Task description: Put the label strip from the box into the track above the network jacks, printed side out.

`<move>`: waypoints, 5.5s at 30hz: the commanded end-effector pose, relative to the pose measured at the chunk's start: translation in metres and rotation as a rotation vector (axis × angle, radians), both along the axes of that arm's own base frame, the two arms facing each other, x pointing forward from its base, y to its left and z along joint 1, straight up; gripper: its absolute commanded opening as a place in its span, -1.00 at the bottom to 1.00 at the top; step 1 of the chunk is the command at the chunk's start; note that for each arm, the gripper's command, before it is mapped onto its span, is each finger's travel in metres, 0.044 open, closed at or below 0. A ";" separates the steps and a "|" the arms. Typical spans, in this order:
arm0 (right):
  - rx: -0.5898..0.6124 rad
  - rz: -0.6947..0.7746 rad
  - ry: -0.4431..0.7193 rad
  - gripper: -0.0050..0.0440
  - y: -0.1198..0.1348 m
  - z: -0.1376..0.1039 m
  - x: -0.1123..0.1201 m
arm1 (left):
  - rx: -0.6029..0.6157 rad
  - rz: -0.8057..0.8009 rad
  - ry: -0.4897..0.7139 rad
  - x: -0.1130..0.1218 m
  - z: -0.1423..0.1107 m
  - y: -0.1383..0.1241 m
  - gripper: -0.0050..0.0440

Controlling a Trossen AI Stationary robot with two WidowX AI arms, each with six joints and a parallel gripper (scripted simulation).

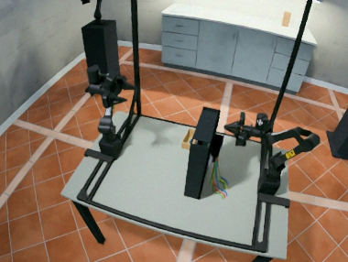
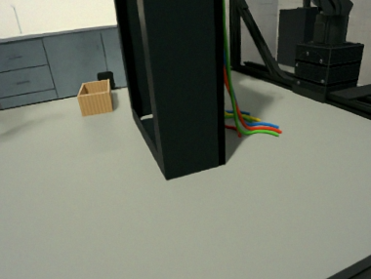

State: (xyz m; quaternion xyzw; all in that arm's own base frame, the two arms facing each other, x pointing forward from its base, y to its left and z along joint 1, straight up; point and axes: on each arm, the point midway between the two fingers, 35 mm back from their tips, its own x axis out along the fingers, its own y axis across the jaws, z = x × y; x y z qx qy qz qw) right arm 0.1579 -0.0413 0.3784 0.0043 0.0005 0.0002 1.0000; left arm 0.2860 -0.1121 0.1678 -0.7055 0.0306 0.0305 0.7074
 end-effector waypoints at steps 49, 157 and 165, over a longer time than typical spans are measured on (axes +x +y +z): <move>-0.013 0.000 -0.002 1.00 0.002 0.005 0.000 | -0.010 0.000 -0.010 0.000 0.004 -0.001 -1.00; -0.013 0.000 -0.002 1.00 0.002 0.005 0.000 | -0.015 0.000 -0.014 -0.002 0.001 0.014 -1.00; -0.013 0.000 -0.002 1.00 0.002 0.005 0.000 | -0.015 0.000 -0.014 -0.002 0.000 0.015 -1.00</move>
